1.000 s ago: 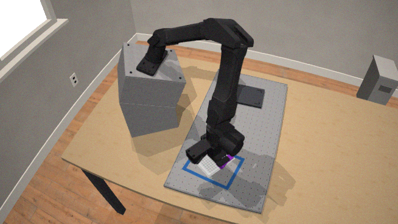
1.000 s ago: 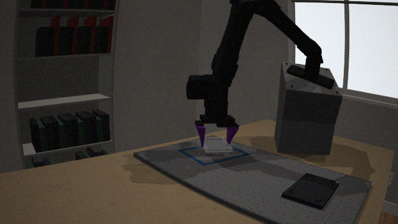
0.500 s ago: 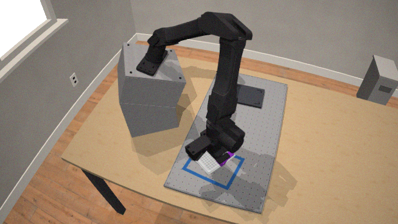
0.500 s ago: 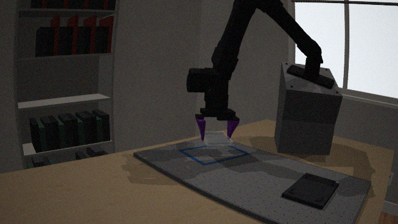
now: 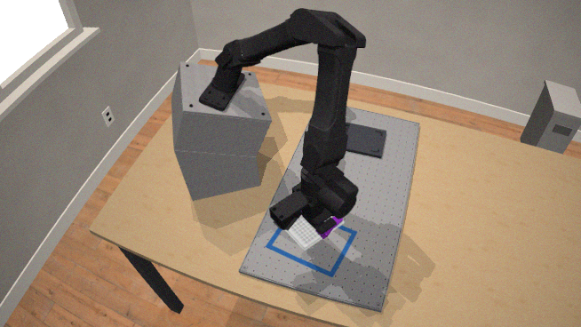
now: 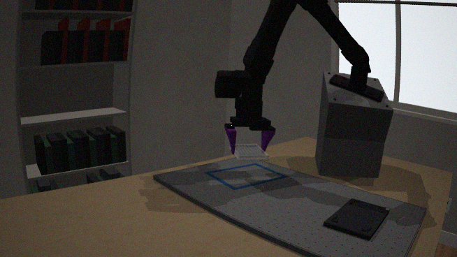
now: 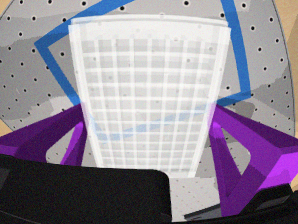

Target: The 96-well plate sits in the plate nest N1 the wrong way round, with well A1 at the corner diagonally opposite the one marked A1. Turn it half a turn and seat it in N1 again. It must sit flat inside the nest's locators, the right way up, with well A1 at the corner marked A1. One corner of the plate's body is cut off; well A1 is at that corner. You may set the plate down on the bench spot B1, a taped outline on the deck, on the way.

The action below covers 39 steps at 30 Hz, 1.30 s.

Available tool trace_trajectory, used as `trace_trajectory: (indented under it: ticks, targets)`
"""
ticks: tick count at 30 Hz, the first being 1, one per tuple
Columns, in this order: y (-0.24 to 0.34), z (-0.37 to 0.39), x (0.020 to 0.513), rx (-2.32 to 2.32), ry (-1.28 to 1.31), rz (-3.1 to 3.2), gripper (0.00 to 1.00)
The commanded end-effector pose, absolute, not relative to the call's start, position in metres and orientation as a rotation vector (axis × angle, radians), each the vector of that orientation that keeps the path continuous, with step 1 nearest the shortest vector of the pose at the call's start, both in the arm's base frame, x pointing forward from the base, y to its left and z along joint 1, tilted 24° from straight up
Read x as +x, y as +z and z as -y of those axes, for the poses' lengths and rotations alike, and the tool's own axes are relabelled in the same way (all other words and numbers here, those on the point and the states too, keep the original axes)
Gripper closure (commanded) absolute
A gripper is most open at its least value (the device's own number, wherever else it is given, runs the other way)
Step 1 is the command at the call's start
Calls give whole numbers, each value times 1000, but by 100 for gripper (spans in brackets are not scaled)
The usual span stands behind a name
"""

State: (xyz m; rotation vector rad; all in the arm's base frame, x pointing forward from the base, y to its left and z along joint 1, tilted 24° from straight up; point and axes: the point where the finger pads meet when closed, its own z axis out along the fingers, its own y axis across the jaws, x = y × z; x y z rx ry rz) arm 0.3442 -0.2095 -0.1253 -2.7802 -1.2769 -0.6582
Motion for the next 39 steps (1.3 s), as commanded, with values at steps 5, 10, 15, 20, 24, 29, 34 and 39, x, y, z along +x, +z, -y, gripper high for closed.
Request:
trace_trajectory:
  ticks: [5, 10, 15, 20, 24, 29, 34, 39]
  targets:
    - [-110, 217, 338, -2790, -658, 1269, 100]
    - [-110, 217, 337, -2790, -658, 1269, 100]
    - [-110, 217, 337, -2790, -658, 1269, 100]
    - [-110, 217, 337, -2790, -658, 1269, 100]
    - [-110, 217, 337, -2790, -658, 1269, 100]
    - [-110, 217, 337, -2790, -658, 1269, 100]
    - [-110, 217, 337, -2790, -658, 1269, 100]
    - [-110, 217, 337, -2790, -658, 1269, 100]
